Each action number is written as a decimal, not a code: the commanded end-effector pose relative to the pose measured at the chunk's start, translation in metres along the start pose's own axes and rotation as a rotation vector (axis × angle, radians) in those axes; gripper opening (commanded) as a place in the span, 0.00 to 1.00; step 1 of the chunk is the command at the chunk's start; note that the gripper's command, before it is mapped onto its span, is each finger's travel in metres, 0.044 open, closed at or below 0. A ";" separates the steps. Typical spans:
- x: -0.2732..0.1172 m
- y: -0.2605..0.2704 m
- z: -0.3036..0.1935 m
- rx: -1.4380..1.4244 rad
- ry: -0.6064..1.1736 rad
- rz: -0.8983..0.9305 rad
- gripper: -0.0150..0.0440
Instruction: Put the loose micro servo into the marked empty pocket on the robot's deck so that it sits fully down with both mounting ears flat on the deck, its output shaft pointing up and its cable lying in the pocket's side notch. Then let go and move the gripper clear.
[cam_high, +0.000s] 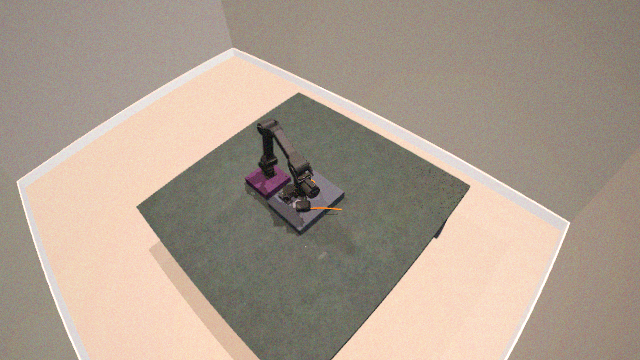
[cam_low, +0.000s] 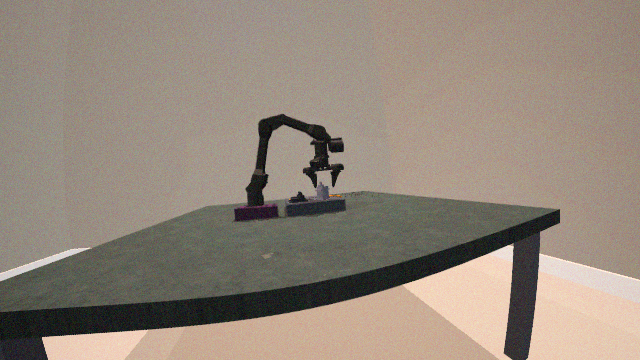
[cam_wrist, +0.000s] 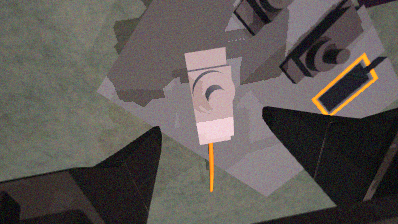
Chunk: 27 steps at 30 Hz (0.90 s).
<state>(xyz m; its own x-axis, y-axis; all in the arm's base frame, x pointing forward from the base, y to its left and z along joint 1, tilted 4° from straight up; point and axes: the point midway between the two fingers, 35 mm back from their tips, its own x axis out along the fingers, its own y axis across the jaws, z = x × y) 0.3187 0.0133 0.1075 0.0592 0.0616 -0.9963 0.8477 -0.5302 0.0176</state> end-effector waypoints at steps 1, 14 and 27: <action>0.003 -0.001 0.000 0.005 -0.001 -0.006 0.91; 0.003 -0.001 0.000 0.005 -0.001 -0.006 0.43; -0.026 -0.009 0.005 0.005 -0.001 -0.007 0.25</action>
<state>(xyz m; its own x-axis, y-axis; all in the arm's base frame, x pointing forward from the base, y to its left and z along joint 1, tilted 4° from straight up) 0.3083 0.0123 0.1215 0.0294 0.0620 -0.9976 0.8457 -0.5336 -0.0083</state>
